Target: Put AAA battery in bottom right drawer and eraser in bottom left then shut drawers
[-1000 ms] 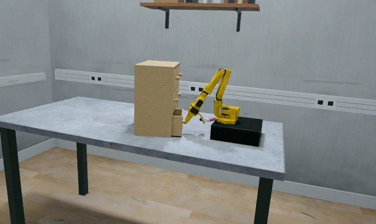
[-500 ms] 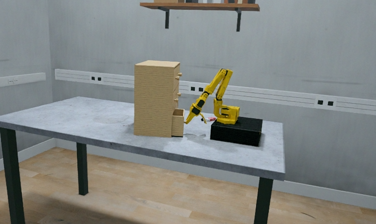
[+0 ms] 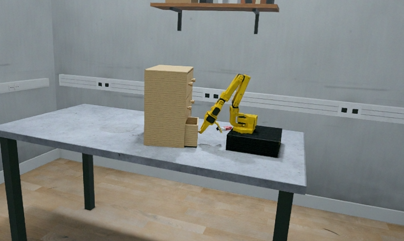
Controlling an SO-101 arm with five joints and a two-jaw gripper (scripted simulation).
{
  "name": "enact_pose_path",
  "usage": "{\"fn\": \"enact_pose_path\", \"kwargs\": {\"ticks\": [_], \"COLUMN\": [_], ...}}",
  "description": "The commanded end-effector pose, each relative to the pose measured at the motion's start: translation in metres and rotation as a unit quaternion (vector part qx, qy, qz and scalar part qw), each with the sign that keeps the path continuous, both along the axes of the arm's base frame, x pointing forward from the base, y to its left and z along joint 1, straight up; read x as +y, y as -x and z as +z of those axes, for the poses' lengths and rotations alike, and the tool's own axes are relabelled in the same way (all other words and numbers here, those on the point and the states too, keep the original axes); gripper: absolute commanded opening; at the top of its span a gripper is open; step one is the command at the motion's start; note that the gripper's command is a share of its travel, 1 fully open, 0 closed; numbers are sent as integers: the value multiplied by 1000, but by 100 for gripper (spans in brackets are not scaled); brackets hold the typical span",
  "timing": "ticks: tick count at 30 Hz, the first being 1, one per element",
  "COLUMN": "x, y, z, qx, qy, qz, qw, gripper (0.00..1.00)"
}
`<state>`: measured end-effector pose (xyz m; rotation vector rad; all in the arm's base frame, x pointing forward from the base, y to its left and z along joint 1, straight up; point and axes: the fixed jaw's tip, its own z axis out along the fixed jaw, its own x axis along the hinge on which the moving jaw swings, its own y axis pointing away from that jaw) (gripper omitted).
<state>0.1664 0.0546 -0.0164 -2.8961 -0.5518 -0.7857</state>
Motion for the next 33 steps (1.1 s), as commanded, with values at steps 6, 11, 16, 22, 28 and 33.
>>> {"fn": "enact_pose_path", "kwargs": {"ticks": [6, 11, 16, 22, 28, 33], "x": [0, -1, -2, -2, -2, -2], "y": [7, 10, 11, 11, 11, 13], "z": [0, 0, 0, 0, 0, 0], "qx": [1, 1, 1, 1, 1, 1], "qy": [-1, -1, -1, -1, -1, -1], "qz": [5, 6, 6, 6, 6, 7], "qw": [1000, 1000, 1000, 1000, 1000, 1000], "gripper": [0, 0, 0, 0, 0, 0]}}
